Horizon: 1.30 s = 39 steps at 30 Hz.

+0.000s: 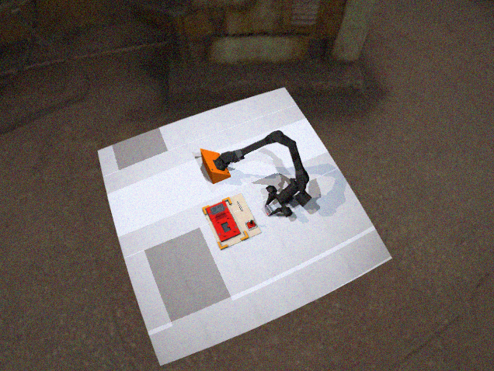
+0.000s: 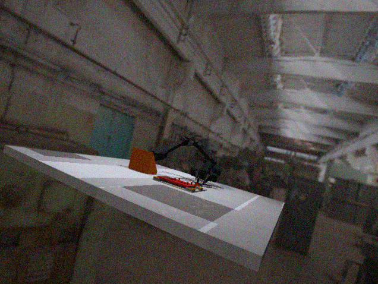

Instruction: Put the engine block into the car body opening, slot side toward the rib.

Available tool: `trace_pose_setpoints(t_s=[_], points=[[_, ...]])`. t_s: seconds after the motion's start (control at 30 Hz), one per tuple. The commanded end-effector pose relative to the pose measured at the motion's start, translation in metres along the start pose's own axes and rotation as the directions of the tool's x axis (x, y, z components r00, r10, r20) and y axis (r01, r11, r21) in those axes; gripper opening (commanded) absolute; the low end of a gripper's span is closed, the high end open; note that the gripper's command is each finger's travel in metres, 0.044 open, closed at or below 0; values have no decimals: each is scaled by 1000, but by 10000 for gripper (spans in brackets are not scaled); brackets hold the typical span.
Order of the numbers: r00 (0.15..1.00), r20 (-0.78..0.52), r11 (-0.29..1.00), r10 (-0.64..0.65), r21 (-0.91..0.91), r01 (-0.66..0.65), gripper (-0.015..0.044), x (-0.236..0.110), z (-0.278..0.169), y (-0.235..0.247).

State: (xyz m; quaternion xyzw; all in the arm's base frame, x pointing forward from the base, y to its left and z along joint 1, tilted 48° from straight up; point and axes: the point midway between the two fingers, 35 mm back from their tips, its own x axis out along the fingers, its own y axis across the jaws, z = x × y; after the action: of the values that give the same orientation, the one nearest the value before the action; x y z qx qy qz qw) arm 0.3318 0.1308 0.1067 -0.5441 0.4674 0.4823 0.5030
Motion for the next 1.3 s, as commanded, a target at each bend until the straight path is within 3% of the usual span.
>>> trace_pose_setpoints(t_s=[0.0, 0.27, 0.47, 0.83, 1.27], points=[[1000, 0, 1000, 0, -2, 0, 236, 0, 1, 0], [1000, 0, 1000, 0, -2, 0, 440, 0, 1, 0], [1000, 2, 1000, 2, -2, -2, 440, -2, 0, 0], [1000, 4, 1000, 3, -3, -3, 440, -44, -4, 0], [1000, 1, 1000, -3, 1, 3, 440, -42, -4, -1]])
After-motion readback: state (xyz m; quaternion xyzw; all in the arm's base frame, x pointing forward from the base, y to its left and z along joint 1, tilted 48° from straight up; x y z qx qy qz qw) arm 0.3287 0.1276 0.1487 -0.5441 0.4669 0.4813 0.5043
